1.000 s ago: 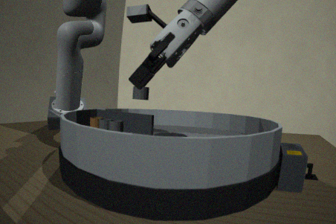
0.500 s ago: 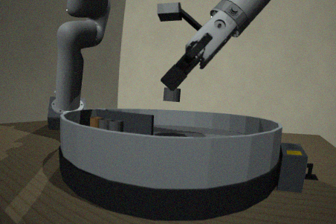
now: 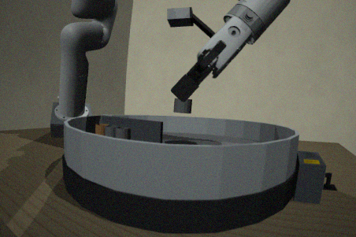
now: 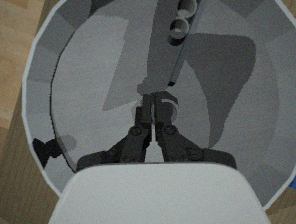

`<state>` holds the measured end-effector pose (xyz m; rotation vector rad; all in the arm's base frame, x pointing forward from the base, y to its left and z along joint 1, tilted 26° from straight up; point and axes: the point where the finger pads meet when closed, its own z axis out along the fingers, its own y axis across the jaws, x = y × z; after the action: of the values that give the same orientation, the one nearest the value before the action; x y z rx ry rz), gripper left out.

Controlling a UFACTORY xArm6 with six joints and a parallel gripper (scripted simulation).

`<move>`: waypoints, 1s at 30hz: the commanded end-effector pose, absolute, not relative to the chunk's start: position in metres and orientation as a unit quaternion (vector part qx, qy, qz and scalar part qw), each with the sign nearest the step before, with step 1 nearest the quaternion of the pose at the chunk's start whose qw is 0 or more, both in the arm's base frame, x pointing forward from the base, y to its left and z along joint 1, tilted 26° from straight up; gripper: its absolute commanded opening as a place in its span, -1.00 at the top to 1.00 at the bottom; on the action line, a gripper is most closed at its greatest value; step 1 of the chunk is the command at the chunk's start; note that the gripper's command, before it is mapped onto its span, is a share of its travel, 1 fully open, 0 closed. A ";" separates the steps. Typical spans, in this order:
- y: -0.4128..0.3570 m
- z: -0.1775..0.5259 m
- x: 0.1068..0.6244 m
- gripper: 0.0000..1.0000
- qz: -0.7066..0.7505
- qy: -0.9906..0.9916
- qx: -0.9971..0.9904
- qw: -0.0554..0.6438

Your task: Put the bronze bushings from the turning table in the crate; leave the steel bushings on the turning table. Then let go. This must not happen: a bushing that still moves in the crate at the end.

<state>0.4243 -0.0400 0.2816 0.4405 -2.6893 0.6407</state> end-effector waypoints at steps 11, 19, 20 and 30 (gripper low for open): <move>-0.043 0.271 0.430 1.00 0.226 -0.947 0.155 0.169; -0.043 0.270 0.430 1.00 0.226 -0.947 0.155 0.169; -0.043 0.270 0.430 1.00 0.226 -0.947 0.155 0.169; -0.046 0.260 0.435 1.00 0.226 -0.947 0.155 0.169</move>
<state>0.4322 -0.0448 0.2623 0.4406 -2.6878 0.6404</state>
